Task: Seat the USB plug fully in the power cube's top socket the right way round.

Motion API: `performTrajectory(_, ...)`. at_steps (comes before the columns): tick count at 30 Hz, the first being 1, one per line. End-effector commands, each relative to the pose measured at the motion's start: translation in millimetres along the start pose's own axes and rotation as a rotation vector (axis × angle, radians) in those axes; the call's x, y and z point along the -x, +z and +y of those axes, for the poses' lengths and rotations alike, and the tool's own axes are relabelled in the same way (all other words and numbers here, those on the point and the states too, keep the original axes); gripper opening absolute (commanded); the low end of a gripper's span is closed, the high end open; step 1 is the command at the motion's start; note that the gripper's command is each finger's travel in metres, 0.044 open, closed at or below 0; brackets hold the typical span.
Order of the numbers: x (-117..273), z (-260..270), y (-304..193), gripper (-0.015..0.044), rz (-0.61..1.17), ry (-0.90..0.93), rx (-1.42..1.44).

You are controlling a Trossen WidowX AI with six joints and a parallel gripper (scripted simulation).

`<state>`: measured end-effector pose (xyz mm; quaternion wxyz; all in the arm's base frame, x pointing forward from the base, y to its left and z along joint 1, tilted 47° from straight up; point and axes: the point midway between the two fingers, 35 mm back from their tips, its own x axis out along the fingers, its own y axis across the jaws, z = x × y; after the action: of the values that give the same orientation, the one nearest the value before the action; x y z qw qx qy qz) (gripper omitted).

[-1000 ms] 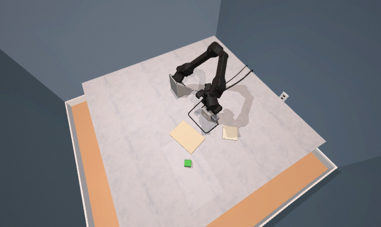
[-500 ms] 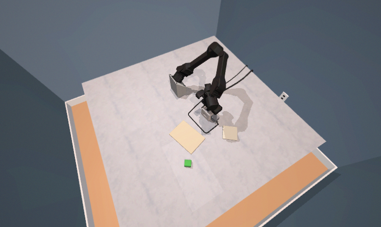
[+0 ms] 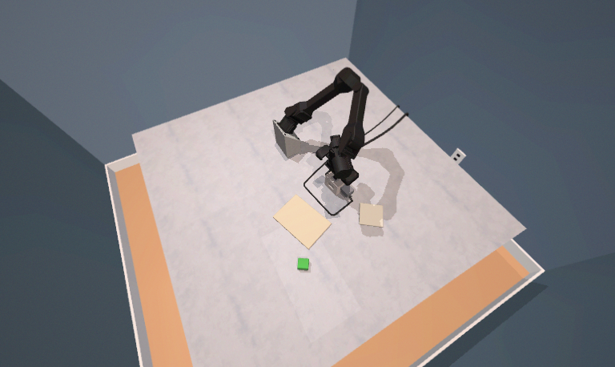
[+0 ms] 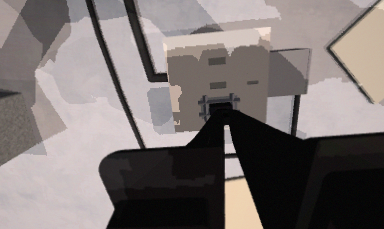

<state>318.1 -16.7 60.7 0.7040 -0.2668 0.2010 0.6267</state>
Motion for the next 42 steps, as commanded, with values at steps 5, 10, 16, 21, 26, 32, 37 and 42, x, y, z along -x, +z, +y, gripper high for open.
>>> performTrajectory(5,-2.5,0.3,0.1,0.0,-0.002,0.001,-0.002)
performTrajectory(10,-3.0,0.3,0.0,0.0,-0.002,0.001,-0.002)
performTrajectory(16,-3.0,0.3,0.0,0.0,-0.002,0.001,-0.002)
performTrajectory(21,-3.0,0.3,0.0,0.0,-0.002,0.001,-0.002)
performTrajectory(26,-3.0,0.3,0.0,0.0,-0.002,0.001,-0.002)
performTrajectory(32,-3.0,0.3,0.0,0.0,-0.002,0.001,-0.002)
performTrajectory(37,-3.0,0.3,0.0,0.0,-0.002,0.001,-0.002)
performTrajectory(42,-0.6,0.0,-0.7,0.0053,0.001,-0.002,-0.002)
